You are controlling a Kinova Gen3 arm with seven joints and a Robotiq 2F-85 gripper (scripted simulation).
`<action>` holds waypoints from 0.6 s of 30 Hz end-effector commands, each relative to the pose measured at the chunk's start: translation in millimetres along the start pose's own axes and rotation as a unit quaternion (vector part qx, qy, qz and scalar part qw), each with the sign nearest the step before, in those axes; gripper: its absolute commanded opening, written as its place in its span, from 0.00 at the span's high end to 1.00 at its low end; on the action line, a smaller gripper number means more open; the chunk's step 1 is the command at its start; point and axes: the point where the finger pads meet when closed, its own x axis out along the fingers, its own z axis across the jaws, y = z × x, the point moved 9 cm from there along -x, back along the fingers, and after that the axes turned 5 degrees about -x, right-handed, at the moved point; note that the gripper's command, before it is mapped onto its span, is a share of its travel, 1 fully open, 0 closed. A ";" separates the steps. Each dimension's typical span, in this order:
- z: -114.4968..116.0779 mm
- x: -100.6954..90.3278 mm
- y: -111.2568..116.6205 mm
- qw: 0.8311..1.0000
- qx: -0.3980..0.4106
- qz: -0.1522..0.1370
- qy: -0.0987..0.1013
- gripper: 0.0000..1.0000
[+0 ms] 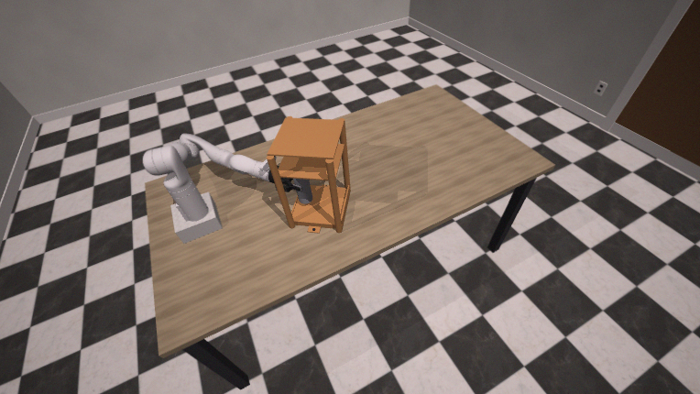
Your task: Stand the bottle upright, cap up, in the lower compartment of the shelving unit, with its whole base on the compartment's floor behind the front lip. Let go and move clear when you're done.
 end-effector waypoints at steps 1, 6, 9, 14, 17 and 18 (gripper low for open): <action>-0.1 -0.3 0.6 1.000 0.000 0.000 0.000 1.00; -0.2 -0.6 0.6 1.000 0.000 0.000 0.000 1.00; -0.2 -0.7 0.6 1.000 0.000 0.000 0.000 1.00; -0.2 -0.7 0.6 1.000 0.000 0.000 0.000 1.00; -0.4 -0.7 -1.3 1.000 0.000 0.000 0.000 1.00; -0.5 -0.7 -2.8 1.000 0.000 0.000 0.000 1.00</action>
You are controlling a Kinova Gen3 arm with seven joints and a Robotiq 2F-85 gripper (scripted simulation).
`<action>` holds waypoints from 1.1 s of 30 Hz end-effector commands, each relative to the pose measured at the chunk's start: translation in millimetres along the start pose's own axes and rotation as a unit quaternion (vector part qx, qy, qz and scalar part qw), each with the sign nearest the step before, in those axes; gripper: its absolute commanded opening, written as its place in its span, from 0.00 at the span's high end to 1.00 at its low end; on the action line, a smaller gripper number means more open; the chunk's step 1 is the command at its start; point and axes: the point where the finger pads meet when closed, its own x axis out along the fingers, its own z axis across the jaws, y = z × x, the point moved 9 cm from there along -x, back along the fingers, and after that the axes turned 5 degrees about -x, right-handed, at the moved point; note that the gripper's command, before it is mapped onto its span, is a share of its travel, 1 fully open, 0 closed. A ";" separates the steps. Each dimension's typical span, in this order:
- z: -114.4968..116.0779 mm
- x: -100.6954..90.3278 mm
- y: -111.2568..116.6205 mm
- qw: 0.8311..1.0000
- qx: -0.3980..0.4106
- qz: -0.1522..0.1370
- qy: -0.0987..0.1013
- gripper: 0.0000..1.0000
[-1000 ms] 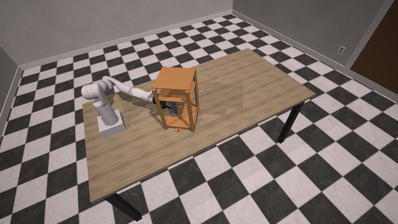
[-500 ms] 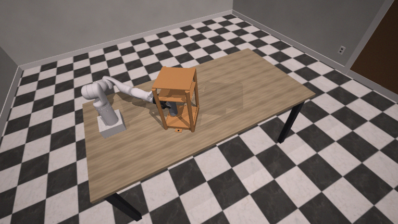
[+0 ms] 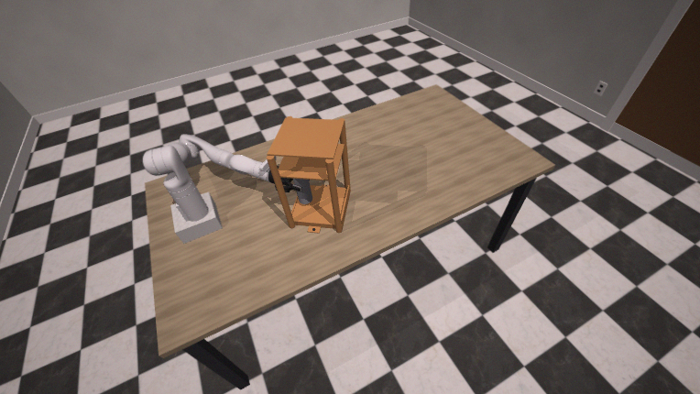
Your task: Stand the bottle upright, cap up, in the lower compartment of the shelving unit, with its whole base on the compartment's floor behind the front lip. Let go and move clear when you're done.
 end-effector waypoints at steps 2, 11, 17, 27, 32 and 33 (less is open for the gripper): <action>-1.0 -0.1 -5.4 1.000 -0.001 0.002 0.001 1.00; -2.4 0.0 -21.3 1.000 -0.001 0.002 0.001 1.00; -2.5 0.0 -23.3 1.000 -0.001 0.002 0.001 1.00; -2.5 0.0 -23.3 1.000 -0.001 0.002 0.001 1.00; -2.5 0.0 -23.3 1.000 -0.001 0.002 0.001 1.00; -2.5 0.0 -23.3 1.000 -0.001 0.002 0.001 1.00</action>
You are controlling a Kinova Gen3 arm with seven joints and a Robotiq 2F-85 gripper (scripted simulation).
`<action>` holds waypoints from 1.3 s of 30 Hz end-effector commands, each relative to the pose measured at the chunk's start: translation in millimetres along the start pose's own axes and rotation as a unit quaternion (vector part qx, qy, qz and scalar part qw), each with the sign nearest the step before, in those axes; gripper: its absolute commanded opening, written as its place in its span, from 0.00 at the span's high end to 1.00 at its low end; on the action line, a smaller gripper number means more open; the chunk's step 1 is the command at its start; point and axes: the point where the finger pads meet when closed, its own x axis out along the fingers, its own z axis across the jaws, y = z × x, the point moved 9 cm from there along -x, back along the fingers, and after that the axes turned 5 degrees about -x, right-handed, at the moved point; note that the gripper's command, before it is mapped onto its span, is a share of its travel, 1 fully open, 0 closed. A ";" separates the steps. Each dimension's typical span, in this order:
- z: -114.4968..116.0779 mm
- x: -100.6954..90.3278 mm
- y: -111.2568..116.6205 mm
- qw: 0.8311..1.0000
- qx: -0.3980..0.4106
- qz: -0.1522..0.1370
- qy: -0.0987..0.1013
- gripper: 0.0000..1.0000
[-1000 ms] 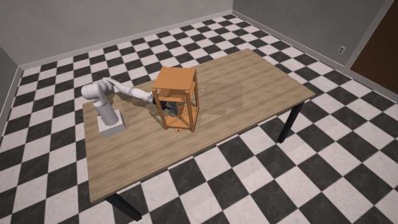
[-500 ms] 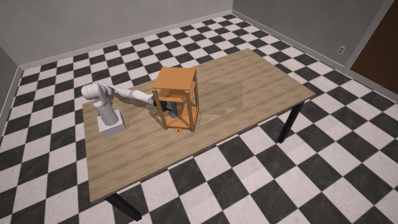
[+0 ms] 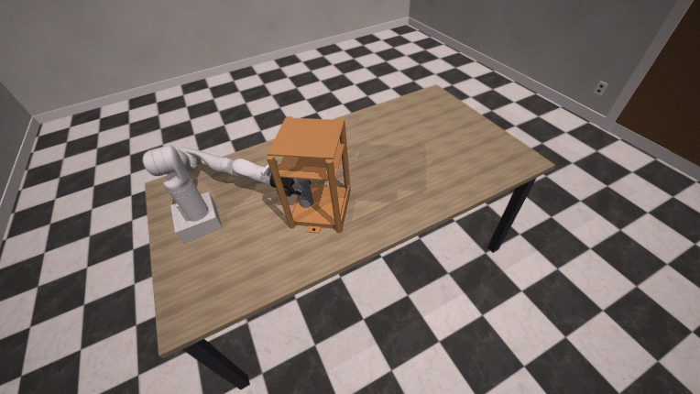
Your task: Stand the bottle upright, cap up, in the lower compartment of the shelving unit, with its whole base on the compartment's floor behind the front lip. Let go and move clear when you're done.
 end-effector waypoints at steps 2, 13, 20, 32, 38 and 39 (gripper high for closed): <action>-0.1 -0.1 0.5 1.000 0.000 0.000 0.000 1.00; -0.1 -0.1 0.5 1.000 0.000 0.000 0.000 1.00; -0.1 -0.1 0.5 1.000 0.000 0.000 0.000 0.67; -0.1 -0.1 0.5 1.000 0.000 0.000 0.000 0.18; -0.1 -0.1 0.5 1.000 0.000 0.000 0.000 0.18; -0.1 -0.1 0.5 1.000 0.000 0.000 0.000 0.18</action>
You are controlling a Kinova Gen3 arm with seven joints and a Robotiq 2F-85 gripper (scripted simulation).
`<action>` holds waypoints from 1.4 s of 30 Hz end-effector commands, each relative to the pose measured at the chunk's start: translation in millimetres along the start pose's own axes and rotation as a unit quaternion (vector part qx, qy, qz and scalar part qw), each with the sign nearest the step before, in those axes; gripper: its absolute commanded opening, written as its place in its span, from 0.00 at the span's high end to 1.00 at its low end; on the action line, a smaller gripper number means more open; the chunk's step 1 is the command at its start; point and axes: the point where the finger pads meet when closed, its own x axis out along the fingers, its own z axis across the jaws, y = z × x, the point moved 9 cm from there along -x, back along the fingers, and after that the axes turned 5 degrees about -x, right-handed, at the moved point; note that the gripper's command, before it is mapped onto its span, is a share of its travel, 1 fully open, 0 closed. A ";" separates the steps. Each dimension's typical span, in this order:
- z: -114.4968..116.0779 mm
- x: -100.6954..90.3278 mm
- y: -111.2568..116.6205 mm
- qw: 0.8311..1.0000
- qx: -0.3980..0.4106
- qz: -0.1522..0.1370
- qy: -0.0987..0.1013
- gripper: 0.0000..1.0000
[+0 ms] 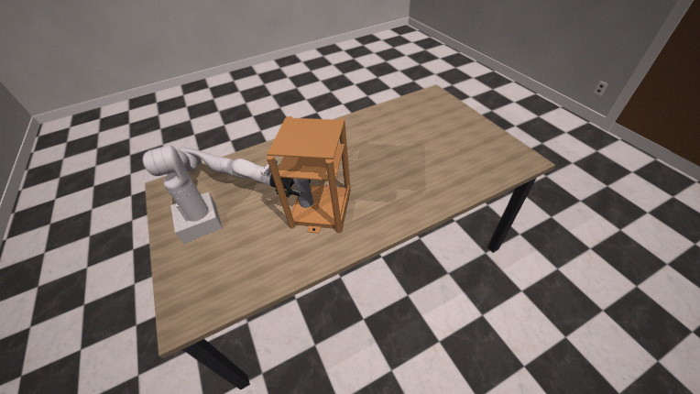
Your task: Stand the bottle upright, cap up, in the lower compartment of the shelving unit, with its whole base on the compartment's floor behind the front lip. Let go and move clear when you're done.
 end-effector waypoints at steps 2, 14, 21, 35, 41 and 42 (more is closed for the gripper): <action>-0.1 -0.1 0.4 1.000 0.000 0.000 0.000 0.18; -0.1 -0.8 0.4 1.000 0.000 0.000 0.000 0.18; -0.1 -2.6 0.4 1.000 0.000 0.000 0.000 0.18; -0.1 -8.9 0.4 1.000 0.000 0.000 0.000 0.18; -0.1 -11.9 0.4 1.000 0.000 0.000 0.000 0.18; -0.1 -12.7 0.4 1.000 0.000 0.000 0.000 0.18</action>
